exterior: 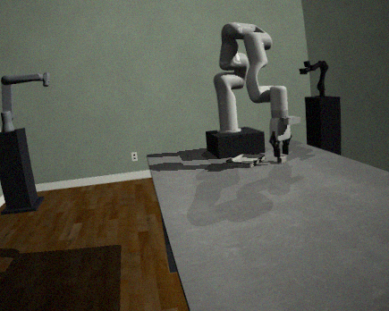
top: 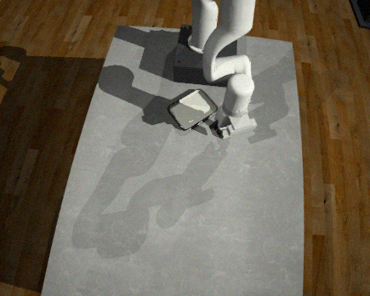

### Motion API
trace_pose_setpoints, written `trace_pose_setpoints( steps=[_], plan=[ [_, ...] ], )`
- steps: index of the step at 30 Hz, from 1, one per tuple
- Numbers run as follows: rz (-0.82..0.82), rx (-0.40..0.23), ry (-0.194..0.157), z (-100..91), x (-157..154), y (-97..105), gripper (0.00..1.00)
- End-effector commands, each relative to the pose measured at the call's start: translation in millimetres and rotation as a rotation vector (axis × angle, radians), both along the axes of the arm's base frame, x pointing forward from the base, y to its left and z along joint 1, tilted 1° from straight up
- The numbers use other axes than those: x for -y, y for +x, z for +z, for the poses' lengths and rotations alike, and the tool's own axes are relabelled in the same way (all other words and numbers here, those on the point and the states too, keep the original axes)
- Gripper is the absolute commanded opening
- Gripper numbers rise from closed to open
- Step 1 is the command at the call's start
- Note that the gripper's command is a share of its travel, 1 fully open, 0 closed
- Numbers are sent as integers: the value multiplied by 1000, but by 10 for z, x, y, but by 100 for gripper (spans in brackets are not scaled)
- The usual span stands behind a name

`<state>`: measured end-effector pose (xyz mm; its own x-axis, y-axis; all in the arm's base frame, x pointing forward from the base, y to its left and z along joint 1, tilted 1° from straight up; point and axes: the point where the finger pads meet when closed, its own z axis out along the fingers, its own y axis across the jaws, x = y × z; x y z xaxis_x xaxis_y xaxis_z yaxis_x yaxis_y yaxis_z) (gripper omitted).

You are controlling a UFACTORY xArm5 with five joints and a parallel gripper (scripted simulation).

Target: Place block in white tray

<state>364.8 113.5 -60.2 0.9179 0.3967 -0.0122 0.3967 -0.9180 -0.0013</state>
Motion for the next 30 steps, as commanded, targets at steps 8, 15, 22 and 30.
trace_pose_setpoints(
  steps=[8, 15, 22, 30],
  plan=[
    [0, 2, 1, 6, -3, 10, 60],
    [0, 2, 1, -63, -3, 8, 60],
    [0, 2, 1, -158, -2, 7, 60],
    [0, 2, 1, -243, -2, 6, 60]
  ],
)
